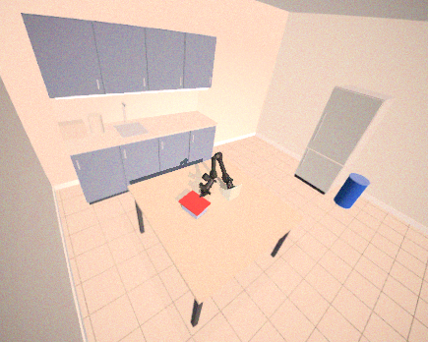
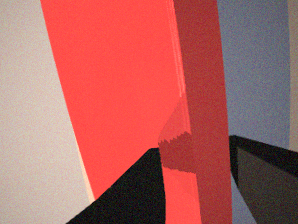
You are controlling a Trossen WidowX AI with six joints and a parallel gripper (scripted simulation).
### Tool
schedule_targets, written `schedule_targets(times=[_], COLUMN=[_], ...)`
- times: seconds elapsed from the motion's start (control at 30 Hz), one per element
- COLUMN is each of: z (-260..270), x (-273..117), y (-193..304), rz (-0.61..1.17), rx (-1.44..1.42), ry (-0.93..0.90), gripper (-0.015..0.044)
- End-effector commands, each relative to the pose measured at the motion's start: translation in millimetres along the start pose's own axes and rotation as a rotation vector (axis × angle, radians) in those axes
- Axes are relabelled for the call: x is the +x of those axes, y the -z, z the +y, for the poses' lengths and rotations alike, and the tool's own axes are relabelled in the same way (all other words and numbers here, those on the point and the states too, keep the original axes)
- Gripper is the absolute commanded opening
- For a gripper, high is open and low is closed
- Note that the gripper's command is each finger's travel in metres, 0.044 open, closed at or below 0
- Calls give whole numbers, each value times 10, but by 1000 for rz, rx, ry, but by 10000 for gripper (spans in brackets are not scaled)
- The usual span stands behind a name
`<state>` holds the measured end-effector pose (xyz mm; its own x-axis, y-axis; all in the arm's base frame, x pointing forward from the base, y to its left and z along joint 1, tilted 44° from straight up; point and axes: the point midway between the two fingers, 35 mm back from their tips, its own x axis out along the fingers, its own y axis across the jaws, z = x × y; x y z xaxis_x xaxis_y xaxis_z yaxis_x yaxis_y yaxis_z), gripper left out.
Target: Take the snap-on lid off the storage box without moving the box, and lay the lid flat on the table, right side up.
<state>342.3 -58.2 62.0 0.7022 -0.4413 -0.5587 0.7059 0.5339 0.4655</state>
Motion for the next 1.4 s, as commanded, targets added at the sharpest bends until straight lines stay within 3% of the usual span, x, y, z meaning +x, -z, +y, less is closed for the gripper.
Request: schedule_targets(times=[0.0,1.37], z=[6,518], x=[-4,-228], y=[-1,-1], rz=[1,3], rx=[0,1], ry=[-1,-2], gripper=[0,0])
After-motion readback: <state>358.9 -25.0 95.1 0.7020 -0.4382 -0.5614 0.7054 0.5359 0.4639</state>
